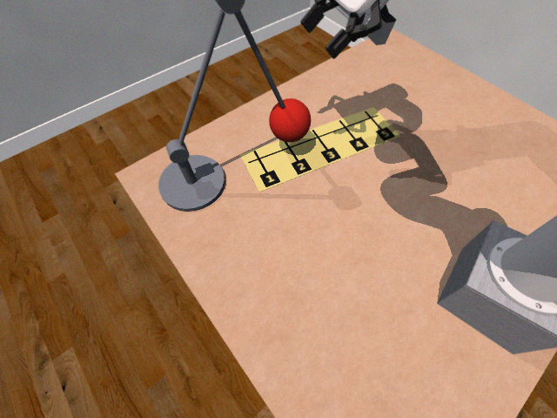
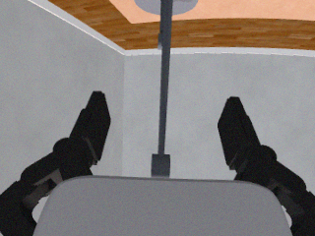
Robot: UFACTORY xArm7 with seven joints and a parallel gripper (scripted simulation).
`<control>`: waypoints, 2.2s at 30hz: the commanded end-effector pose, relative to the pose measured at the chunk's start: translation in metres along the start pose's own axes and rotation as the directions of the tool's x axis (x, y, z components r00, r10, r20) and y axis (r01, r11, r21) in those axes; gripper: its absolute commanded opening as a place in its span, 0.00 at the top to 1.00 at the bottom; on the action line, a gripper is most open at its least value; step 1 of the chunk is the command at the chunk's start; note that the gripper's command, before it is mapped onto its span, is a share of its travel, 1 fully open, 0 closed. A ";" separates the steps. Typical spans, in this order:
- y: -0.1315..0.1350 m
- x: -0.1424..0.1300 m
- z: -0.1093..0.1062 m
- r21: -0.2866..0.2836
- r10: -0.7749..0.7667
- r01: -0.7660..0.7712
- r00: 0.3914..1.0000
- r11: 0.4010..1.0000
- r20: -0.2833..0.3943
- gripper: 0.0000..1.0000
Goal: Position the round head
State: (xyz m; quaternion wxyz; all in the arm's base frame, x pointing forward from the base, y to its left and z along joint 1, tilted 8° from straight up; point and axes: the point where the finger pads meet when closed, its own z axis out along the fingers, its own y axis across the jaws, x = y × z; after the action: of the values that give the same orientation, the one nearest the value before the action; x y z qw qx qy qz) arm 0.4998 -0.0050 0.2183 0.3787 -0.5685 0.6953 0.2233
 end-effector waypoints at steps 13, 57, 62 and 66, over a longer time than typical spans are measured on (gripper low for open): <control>-0.001 -0.001 -0.001 0.003 -0.002 0.002 1.000 1.000 0.000 0.00; 0.001 -0.015 0.055 0.000 -0.001 0.001 0.985 1.000 -0.172 0.00; 0.001 -0.012 0.068 0.000 -0.001 0.001 0.985 1.000 -0.174 0.00; 0.002 -0.010 0.078 0.000 -0.001 0.001 0.985 1.000 -0.175 0.00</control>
State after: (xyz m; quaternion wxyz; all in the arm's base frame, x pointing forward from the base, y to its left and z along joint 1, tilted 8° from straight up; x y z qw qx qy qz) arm 0.5178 0.0564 0.1815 0.3153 -0.5860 0.7259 0.1740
